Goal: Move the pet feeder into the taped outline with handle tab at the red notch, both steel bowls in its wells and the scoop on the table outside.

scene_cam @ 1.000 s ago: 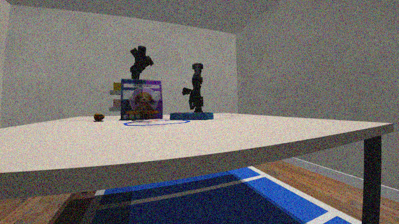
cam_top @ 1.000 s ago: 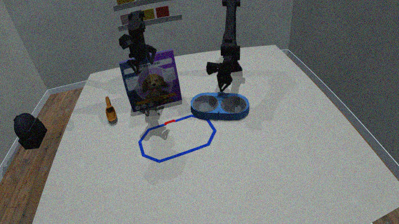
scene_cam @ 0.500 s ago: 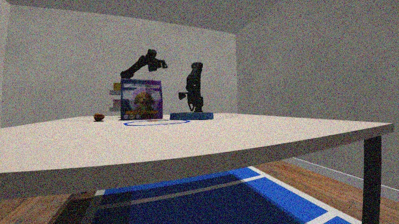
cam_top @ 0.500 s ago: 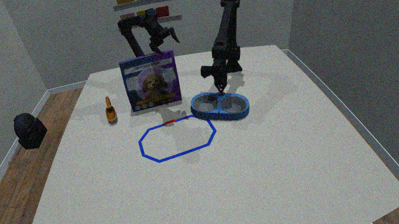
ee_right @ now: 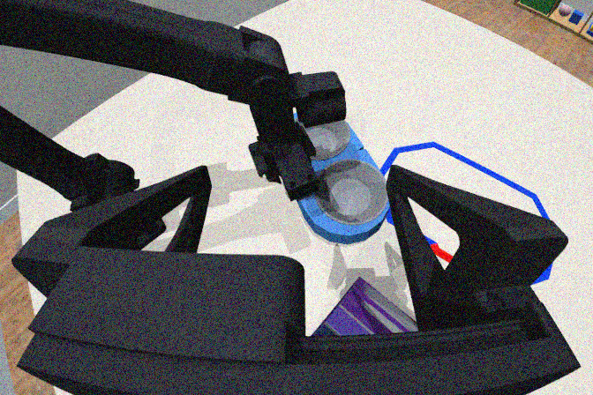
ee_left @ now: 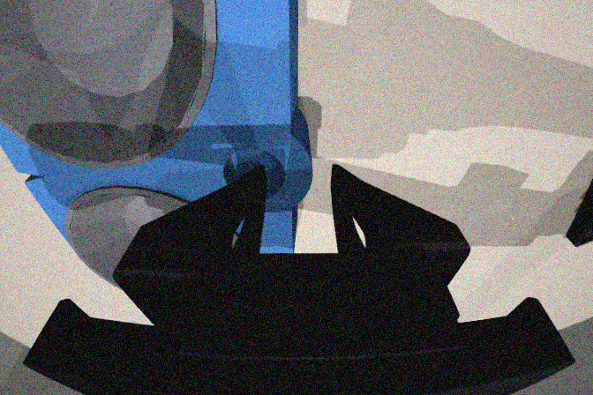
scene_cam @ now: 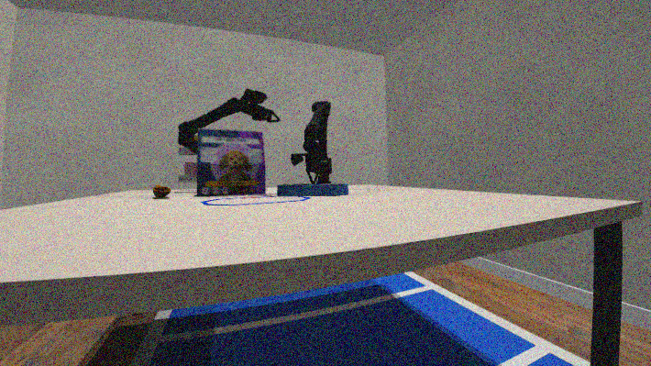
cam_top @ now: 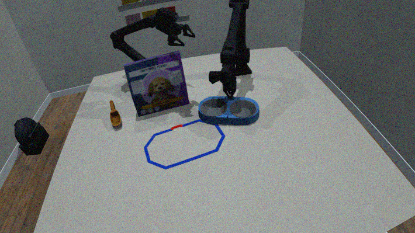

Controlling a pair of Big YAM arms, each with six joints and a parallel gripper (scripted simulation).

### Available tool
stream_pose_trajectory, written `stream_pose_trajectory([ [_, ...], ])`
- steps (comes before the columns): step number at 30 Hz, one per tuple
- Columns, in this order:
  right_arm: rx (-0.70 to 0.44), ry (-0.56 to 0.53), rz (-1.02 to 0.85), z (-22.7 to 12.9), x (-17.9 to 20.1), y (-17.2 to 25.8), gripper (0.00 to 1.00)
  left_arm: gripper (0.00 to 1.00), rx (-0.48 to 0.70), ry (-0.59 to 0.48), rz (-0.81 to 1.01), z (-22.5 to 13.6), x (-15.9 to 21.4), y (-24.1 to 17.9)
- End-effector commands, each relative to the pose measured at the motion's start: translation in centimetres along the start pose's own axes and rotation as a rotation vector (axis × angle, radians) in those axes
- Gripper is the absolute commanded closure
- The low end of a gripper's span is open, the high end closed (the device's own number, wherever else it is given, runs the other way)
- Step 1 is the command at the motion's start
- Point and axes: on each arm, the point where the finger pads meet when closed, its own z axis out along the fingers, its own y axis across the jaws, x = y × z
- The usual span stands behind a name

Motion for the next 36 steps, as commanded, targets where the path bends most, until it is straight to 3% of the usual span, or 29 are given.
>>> stream_pose_trajectory([
  [1,-0.03,0.02,-0.14,-0.4,1.6,1.7,0.0,0.63,-0.011,-0.001,0.011,0.9,-0.2,0.3],
  [4,-0.041,0.031,-0.15,-0.4,2.5,1.9,0.0,0.63,-0.008,0.0,0.011,1.5,-0.3,0.1],
  [6,-0.042,0.032,-0.13,-0.4,2.5,2.0,0.0,0.78,-0.006,0.0,0.016,1.5,-0.5,0.0],
  [8,-0.043,0.003,-0.123,-0.8,0.9,2.1,0.0,0.83,-0.027,-0.004,0.015,0.9,-0.6,1.0],
  [14,-0.038,-0.001,-0.121,-0.8,0.7,2.0,0.0,1.0,-0.04,-0.007,0.012,0.4,-0.5,1.0],
  [18,-0.036,-0.001,-0.12,-0.8,0.7,1.9,0.0,1.0,-0.039,-0.007,0.012,0.4,-0.5,0.9],
  [19,-0.036,-0.001,-0.12,-0.8,0.7,1.9,0.0,0.9,-0.038,-0.007,0.012,0.5,-0.5,0.9],
  [36,-0.036,-0.001,-0.12,-0.8,0.7,1.9,0.0,0.9,-0.035,-0.01,-0.075,0.1,-3.6,4.2],
])
